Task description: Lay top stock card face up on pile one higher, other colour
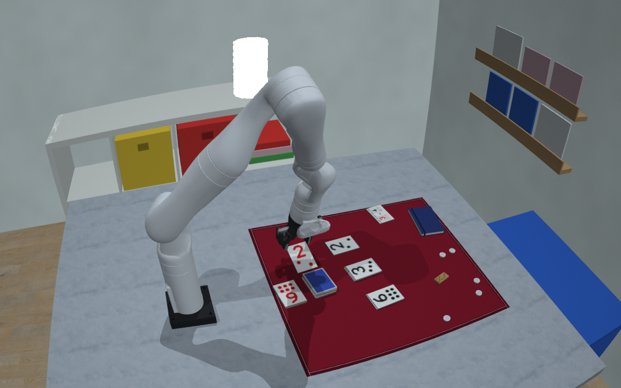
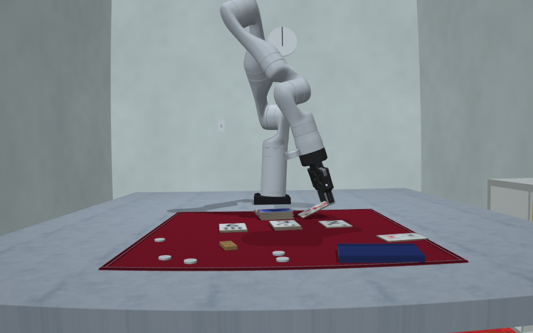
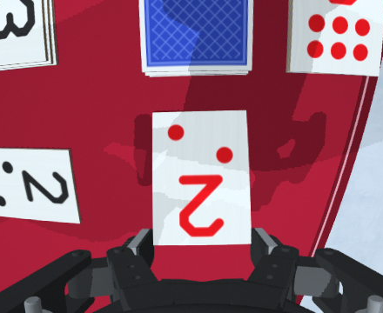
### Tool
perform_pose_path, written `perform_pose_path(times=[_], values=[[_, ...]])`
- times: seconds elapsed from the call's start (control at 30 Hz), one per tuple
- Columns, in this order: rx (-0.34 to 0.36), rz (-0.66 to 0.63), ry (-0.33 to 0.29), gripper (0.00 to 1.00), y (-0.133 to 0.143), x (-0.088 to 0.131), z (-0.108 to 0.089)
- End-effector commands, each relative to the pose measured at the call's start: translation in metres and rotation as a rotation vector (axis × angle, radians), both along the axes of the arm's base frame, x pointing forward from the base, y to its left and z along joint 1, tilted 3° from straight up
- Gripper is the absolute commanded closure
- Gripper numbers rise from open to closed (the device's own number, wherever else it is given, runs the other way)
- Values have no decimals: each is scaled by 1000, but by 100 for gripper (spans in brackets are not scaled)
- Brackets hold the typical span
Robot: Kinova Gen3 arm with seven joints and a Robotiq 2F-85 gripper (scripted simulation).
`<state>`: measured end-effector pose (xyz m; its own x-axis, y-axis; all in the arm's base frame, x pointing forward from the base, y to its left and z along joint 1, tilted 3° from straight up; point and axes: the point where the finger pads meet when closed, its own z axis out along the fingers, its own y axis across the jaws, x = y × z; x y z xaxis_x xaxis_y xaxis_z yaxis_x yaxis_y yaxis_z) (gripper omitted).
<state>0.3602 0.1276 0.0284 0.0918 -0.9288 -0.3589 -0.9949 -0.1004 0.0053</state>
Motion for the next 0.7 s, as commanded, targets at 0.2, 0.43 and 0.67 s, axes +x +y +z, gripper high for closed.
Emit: perform_pose_path(times=[0.2, 0.43, 0.67], values=[[27, -10, 6, 29, -3, 0, -2], [35, -10, 7, 29, -3, 0, -2], [39, -10, 7, 29, -3, 1, -2]])
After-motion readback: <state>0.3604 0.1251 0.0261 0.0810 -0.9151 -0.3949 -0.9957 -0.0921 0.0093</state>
